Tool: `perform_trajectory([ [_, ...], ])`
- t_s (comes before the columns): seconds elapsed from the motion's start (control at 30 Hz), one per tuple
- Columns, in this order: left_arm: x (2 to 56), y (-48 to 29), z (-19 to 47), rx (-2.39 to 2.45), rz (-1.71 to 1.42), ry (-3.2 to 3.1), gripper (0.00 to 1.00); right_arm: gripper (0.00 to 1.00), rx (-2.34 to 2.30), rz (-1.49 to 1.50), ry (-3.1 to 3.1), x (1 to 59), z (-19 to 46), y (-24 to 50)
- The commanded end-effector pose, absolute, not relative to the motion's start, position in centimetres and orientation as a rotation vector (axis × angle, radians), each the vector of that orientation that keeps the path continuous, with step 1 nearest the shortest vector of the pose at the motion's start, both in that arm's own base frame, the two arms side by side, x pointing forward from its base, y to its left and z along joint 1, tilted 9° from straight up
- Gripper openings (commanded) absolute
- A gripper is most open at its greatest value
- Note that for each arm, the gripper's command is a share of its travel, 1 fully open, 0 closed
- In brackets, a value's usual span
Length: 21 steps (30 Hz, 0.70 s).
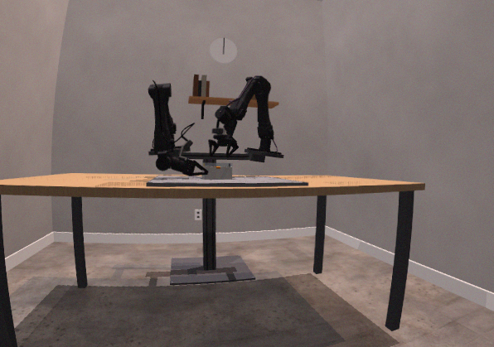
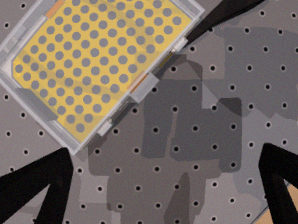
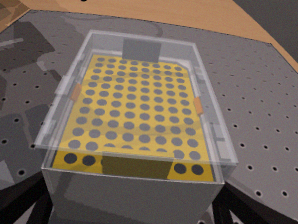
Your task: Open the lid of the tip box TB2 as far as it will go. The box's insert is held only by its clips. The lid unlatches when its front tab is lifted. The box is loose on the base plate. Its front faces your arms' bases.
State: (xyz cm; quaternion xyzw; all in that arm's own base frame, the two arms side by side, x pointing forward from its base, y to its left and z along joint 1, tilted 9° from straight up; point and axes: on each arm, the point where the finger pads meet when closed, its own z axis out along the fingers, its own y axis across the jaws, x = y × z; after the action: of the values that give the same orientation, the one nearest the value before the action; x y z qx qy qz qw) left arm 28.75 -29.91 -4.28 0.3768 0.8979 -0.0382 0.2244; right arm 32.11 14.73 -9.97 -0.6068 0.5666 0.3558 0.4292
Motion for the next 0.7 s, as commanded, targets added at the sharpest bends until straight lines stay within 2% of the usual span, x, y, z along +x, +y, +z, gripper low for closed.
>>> perform_trajectory([
  [0.0,30.25,-31.25,-2.69,1.012,-0.145,2.427,1.00,0.99,-1.487,0.922,1.422,31.37,-10.34,15.09],
  [0.4,30.25,-31.25,-2.69,1.012,-0.145,2.427,1.00,0.83,-1.486,0.922,1.423,31.67,-10.24,14.94],
  [0.53,30.25,-31.25,-2.69,1.012,-0.145,2.427,1.00,0.38,-1.486,0.917,1.421,32.12,-10.14,14.83],
  [0.6,30.25,-31.25,-2.69,1.012,-0.145,2.427,1.00,0.38,-1.486,0.917,1.421,32.12,-10.14,14.83],
  [0.67,30.25,-31.25,-2.69,1.012,-0.145,2.427,1.00,0.60,-1.486,0.917,1.421,32.12,-10.14,14.83],
])
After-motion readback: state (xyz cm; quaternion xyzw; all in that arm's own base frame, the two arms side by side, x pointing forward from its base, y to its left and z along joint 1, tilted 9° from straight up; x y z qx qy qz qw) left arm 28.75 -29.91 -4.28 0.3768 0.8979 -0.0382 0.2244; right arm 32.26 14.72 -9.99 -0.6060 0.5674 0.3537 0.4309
